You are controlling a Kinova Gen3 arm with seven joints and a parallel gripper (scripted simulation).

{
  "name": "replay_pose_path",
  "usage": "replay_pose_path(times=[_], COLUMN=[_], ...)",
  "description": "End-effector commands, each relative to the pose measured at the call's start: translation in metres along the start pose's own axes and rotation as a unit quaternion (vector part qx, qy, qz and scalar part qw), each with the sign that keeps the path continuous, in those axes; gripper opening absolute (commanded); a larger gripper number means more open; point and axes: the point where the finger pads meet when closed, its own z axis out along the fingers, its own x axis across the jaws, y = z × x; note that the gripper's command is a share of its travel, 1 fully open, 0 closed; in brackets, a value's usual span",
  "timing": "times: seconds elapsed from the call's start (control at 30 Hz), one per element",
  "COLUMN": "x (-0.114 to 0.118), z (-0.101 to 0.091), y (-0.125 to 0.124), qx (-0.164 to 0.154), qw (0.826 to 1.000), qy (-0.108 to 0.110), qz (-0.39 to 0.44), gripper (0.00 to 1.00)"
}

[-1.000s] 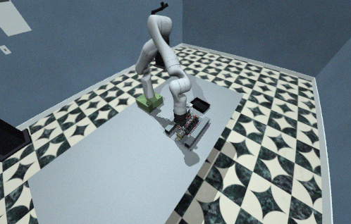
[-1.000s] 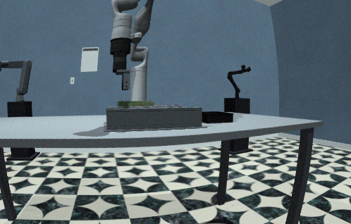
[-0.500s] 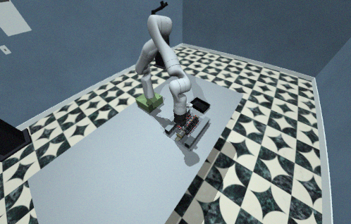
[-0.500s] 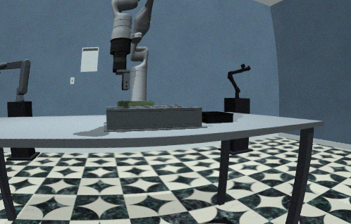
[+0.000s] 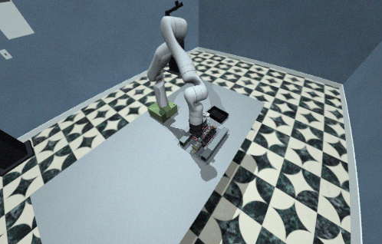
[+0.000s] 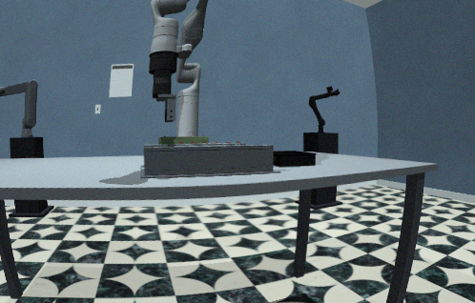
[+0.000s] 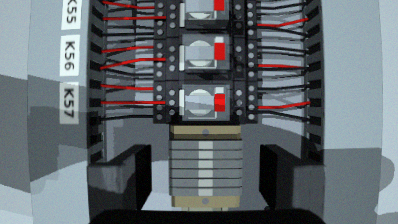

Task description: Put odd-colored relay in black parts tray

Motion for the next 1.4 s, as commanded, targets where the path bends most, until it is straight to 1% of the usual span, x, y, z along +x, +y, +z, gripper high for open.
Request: replay_pose_path(times=[0.0, 0.13, 0.27, 0.33, 0.7, 0.83, 0.9, 1.07, 1.37], x=[0.001, 0.001, 0.001, 0.001, 0.001, 0.0, 0.0, 0.0, 0.0], z=[-0.001, -0.001, 0.0, 0.0, 0.005, 0.006, 0.006, 0.007, 0.007], y=[0.0, -0.004, -0.018, -0.018, -0.091, -0.11, -0.11, -0.119, -0.12], qx=[0.0, 0.0, 0.0, 0.0, 0.0, 0.0, 0.0, 0.0, 0.0], qw=[1.0, 1.0, 1.0, 1.0, 1.0, 1.0, 1.0, 1.0, 1.0], qy=[0.001, 0.001, 0.001, 0.001, 0.001, 0.001, 0.001, 0.001, 0.001], qz=[0.0, 0.0, 0.0, 0.0, 0.0, 0.0, 0.0, 0.0, 0.0], gripper=[0.98, 0.98, 0.98, 0.98, 0.98, 0.98, 0.98, 0.98, 0.98])
